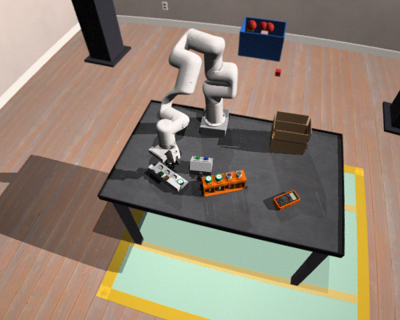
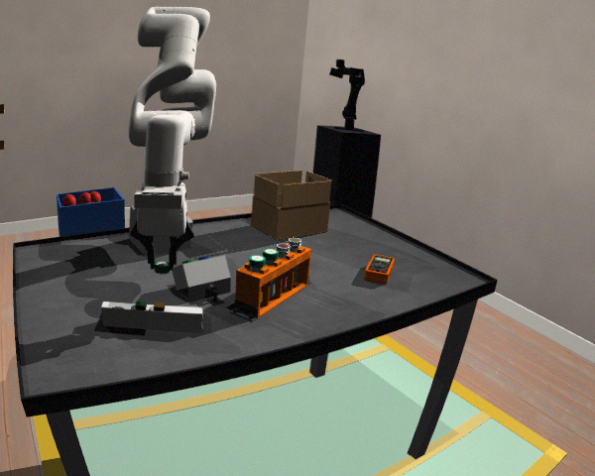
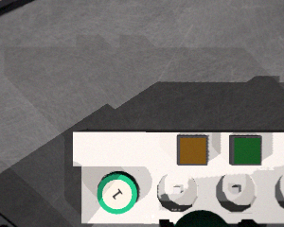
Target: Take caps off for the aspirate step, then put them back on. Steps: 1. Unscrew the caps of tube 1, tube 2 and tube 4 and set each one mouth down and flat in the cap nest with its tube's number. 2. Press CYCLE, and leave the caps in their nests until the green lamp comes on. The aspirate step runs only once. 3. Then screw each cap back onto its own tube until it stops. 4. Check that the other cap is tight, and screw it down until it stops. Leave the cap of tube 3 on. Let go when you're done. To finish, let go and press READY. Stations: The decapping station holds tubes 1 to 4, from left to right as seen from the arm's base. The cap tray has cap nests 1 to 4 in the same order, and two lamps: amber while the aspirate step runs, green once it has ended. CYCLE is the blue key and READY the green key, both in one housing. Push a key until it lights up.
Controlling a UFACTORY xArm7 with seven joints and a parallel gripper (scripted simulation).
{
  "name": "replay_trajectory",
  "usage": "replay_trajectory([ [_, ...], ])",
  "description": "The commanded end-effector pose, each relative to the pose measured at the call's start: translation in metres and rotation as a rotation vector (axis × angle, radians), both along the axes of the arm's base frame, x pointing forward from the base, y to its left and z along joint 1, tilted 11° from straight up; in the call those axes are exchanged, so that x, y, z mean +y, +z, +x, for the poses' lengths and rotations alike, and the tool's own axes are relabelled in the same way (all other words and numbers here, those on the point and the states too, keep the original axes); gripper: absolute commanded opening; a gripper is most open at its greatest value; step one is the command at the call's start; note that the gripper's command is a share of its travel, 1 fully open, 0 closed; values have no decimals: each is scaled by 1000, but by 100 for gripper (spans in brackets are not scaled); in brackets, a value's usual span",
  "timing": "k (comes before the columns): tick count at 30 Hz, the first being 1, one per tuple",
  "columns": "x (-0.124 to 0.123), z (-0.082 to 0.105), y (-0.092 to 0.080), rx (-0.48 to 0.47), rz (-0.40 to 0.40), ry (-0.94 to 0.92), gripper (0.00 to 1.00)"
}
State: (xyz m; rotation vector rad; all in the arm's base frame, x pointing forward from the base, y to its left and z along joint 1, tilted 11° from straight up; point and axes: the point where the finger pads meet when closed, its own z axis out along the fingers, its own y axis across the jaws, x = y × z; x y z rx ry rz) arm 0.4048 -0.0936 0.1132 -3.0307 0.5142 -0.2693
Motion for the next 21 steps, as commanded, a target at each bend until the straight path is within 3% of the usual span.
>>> replay_trajectory([
  [1, 1, 7, -23, -4, 3, 1, 0],
  [10, 2, 17, -67, -4, 3, 1, 0],
  [12, 2, 17, -67, -4, 3, 1, 0],
  [17, 3, 21, -89, -4, 3, 1, 0],
  [21, 3, 21, -89, -4, 3, 1, 0],
])
